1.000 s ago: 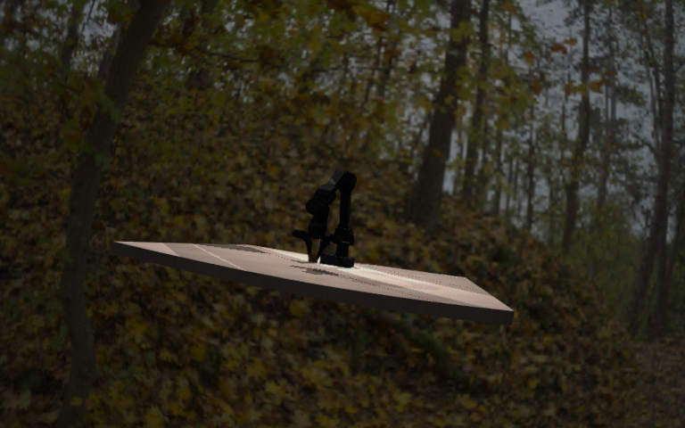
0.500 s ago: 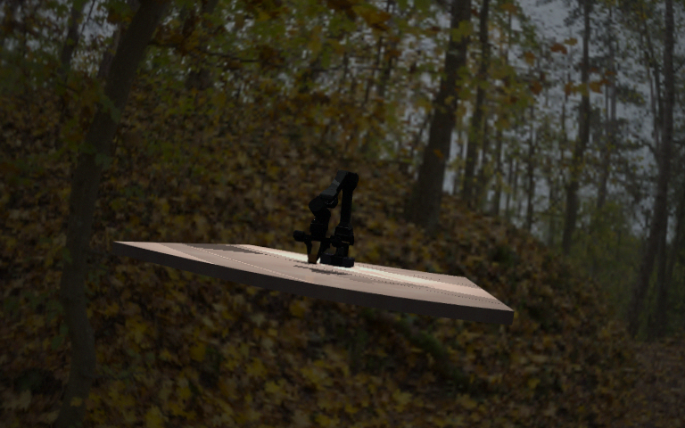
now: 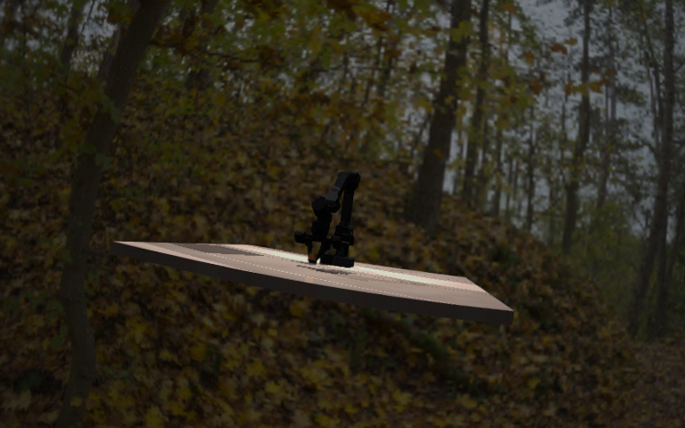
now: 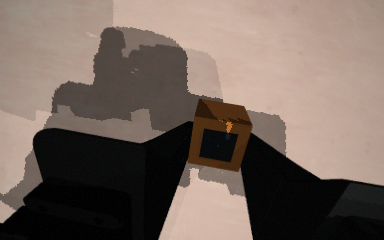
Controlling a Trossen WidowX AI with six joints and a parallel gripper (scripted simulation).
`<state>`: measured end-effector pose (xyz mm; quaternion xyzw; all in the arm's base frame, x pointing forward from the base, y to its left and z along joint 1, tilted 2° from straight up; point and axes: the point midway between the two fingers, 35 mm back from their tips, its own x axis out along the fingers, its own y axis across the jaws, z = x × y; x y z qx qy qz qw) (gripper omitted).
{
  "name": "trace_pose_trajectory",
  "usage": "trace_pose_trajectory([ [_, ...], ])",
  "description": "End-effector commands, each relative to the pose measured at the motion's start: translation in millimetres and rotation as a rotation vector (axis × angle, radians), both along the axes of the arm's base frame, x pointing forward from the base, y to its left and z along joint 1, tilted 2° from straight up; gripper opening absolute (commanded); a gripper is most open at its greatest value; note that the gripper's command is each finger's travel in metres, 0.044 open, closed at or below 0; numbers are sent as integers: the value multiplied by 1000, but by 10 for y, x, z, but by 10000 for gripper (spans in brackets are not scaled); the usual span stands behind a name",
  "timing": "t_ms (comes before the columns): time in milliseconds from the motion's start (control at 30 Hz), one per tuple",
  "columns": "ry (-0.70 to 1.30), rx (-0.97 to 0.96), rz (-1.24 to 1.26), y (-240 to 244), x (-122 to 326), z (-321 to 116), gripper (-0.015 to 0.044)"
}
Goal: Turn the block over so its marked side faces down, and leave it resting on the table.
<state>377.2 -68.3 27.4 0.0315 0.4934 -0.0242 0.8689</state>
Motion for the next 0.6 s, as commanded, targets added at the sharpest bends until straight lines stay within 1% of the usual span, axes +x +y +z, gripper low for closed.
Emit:
trace_pose_trajectory([
  [0,-39,3,-5,1,9,-59,0],
  [567,-298,-16,-18,-14,92,-313,0],
])
